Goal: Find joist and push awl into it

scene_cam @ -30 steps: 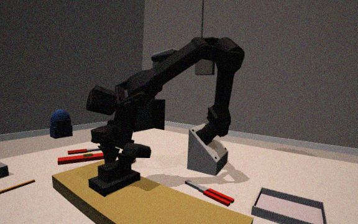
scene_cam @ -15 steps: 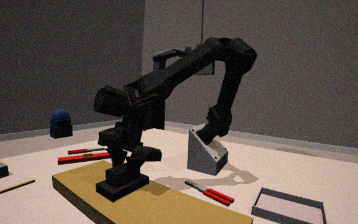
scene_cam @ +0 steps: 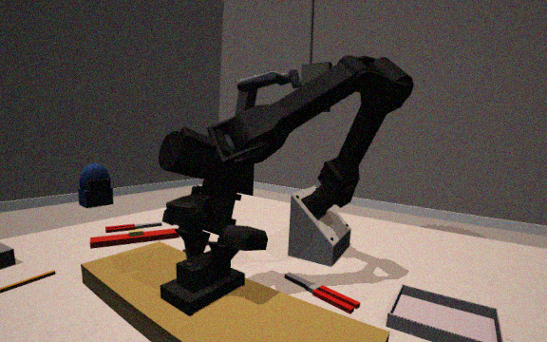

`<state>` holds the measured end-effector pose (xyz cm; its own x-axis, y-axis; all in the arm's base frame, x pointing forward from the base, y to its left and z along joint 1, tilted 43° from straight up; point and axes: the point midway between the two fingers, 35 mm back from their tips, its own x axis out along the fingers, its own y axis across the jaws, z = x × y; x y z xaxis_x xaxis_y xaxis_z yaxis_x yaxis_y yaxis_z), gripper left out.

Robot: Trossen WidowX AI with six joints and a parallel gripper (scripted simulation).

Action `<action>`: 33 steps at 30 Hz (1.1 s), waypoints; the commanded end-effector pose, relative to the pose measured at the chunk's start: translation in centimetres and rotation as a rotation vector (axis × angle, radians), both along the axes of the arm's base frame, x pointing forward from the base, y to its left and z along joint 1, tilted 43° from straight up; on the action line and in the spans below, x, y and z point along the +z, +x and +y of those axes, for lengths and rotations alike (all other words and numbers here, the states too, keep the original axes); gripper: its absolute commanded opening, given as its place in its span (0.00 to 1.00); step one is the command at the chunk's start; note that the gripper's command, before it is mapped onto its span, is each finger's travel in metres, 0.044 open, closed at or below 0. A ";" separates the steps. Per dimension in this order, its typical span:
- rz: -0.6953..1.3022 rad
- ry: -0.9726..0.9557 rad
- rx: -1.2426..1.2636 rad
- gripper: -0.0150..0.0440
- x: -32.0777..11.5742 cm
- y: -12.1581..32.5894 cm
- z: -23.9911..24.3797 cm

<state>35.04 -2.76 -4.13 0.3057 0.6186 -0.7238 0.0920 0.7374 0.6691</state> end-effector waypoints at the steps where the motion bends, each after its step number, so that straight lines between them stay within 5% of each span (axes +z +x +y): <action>1: -0.003 0.005 0.004 0.25 0.7 0.1 0.9; 33: -0.003 0.009 0.004 0.25 5.7 0.8 6.4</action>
